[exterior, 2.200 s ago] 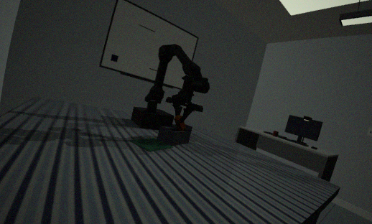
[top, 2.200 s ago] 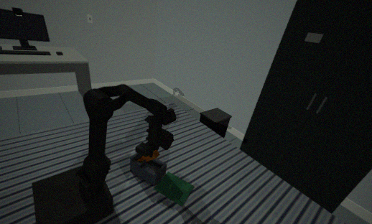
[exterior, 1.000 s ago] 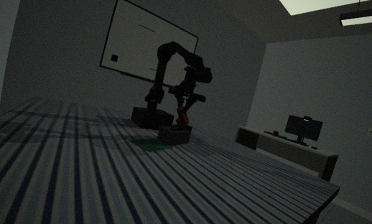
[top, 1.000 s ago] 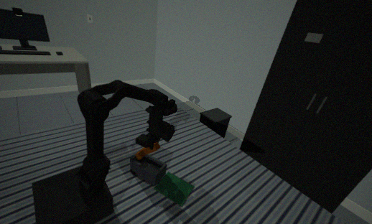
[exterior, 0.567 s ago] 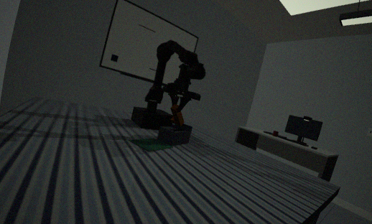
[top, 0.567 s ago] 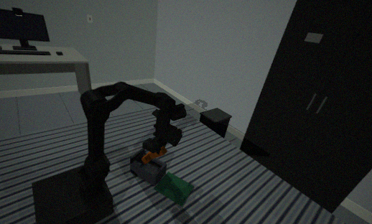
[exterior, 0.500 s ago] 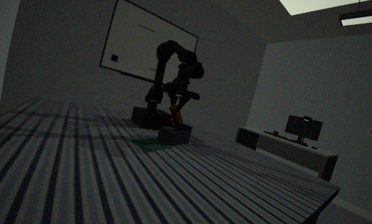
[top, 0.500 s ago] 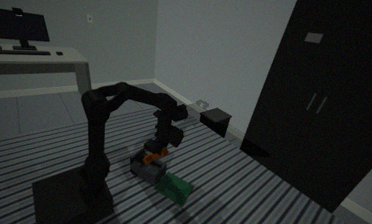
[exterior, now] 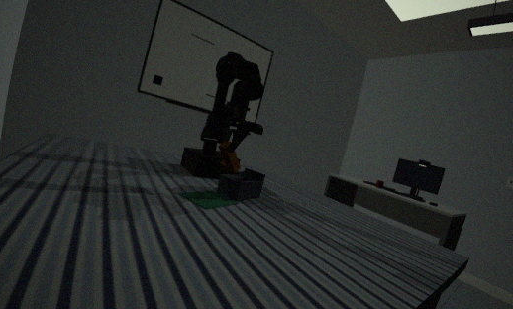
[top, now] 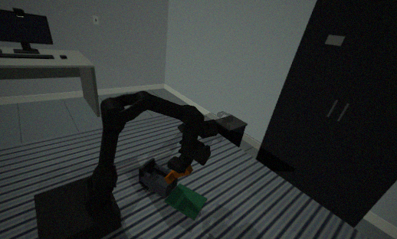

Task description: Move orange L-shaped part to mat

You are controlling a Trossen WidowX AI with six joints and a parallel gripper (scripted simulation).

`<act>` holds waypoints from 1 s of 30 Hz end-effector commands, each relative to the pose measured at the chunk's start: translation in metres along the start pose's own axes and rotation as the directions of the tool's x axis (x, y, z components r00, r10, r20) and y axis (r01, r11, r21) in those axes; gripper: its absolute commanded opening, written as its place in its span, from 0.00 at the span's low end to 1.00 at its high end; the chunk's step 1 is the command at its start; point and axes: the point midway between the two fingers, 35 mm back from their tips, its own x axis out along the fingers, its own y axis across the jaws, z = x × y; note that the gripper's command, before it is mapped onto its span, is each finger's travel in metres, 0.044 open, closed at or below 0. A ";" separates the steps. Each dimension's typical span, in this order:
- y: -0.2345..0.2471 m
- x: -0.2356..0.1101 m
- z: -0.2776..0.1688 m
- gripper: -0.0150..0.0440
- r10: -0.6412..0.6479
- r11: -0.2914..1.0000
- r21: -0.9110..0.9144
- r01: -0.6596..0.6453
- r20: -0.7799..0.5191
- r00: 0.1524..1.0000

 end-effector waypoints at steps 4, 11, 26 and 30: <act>-0.001 0.001 0.032 0.25 -0.004 1.000 -0.007 0.004 -0.003 1.000; -0.002 0.002 0.048 0.25 -0.004 1.000 -0.007 0.004 -0.002 1.000; -0.002 0.022 0.048 0.25 -0.004 1.000 -0.007 0.004 -0.002 1.000; -0.002 0.029 0.048 0.25 -0.004 1.000 -0.007 0.004 -0.002 1.000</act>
